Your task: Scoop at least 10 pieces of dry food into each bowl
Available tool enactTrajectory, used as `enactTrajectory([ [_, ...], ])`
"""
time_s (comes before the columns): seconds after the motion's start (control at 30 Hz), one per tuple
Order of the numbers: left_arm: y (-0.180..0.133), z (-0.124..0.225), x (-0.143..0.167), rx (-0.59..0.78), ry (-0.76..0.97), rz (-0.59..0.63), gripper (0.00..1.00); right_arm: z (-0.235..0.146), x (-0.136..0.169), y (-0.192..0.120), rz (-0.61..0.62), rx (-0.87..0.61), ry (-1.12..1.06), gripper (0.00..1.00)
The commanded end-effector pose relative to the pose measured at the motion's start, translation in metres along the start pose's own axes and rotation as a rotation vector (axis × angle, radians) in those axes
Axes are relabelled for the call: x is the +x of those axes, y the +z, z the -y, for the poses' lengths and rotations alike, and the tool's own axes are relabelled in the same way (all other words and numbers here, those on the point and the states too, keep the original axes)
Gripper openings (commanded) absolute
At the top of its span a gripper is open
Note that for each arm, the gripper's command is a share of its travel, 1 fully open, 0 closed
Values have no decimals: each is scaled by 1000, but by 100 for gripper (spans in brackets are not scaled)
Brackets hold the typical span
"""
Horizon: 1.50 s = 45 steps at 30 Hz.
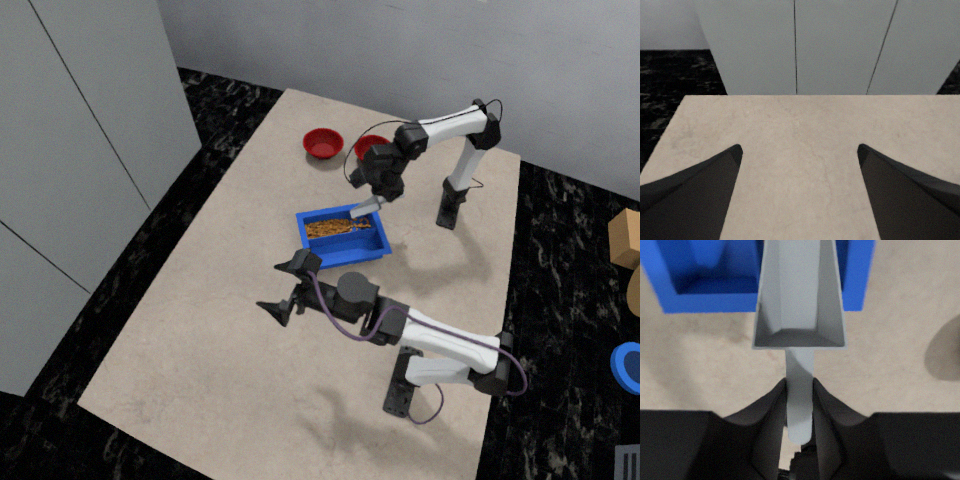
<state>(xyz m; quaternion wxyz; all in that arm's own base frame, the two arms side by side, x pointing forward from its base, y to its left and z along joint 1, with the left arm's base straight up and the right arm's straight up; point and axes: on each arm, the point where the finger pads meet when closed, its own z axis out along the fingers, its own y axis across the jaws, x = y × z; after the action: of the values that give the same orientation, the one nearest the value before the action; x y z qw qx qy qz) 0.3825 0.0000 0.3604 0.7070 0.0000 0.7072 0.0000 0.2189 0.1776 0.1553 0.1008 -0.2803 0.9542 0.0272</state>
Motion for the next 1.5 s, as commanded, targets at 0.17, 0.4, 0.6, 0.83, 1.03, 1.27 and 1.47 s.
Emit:
enactTrajectory([
  [0.17, -2, 0, -19, 0, -1, 51, 100, 3, -12, -17, 75, -1, 13, 0],
  [0.4, -2, 0, -19, 0, -1, 51, 100, 1, -12, -17, 76, -4, 11, 0],
  [0.6, -2, 0, -19, 0, -1, 51, 100, 3, -7, 1, -26, -9, -4, 0],
  [0.83, -2, 0, -19, 0, -1, 51, 100, 5, -10, 6, -58, -9, -1, 0],
  [1.03, -2, 0, -19, 0, -1, 51, 100, 7, -12, 15, -103, -9, -1, 0],
  [1.27, -2, 0, -19, 0, -1, 51, 100, 10, -16, 23, -148, -9, -1, 0],
  [1.47, -2, 0, -19, 0, -1, 51, 100, 11, -19, 29, -175, -10, -2, 0],
])
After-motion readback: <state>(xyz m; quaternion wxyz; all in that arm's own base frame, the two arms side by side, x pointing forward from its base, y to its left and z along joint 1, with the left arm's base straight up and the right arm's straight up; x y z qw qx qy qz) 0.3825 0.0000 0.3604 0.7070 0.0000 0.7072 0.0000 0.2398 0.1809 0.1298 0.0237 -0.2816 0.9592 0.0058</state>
